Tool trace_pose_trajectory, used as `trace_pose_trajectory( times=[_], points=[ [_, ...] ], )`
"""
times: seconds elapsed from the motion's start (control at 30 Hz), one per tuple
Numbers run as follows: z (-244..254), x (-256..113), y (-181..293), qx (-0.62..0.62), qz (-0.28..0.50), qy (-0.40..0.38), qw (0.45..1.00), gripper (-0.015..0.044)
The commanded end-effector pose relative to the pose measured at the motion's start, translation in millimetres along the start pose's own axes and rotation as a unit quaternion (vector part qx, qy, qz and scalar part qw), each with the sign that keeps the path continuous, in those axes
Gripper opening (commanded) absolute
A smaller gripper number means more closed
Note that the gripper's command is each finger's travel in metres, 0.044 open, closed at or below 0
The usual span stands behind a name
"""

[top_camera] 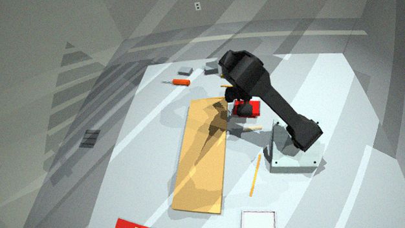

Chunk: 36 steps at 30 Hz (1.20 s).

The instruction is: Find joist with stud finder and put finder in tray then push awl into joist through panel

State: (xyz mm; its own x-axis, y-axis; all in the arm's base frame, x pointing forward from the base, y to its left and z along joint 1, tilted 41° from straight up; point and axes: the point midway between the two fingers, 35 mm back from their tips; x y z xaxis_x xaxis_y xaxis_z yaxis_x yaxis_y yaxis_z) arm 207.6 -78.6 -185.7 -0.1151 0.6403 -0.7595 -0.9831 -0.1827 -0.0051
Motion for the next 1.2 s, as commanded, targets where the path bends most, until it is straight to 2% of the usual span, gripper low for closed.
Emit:
trace_pose_trajectory(
  times=[0.0, 0.33, 0.37, 0.67, 1.0, 1.17],
  points=[
    [1, 0, 0, 0.003, -0.001, -0.001, 1.000, 0.0275],
    [0, -19, 1, 0.003, 0.000, -0.001, 1.000, 0.0012],
    [0, -21, 2, 0.003, 0.000, -0.001, 1.000, 0.0000],
    [-2, -35, 3, 0.003, 0.000, 0.000, 1.000, 0.0000],
    [-38, -35, 8, 0.003, 0.000, 0.001, 1.000, 0.0000],
    [-41, -35, 8, 0.003, 0.000, 0.002, 1.000, 0.0000]
  ],
)
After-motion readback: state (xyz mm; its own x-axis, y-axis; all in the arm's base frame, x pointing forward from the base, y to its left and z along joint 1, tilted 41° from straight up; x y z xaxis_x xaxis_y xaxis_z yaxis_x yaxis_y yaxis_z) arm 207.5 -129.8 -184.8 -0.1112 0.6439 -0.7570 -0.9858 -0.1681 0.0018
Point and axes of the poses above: the point midway between the two fingers, 35 mm back from their tips, its own x axis out along the fingers, its own z axis across the jaws, y = z × x, and after that the axes turned 7 degrees about -x, right-handed
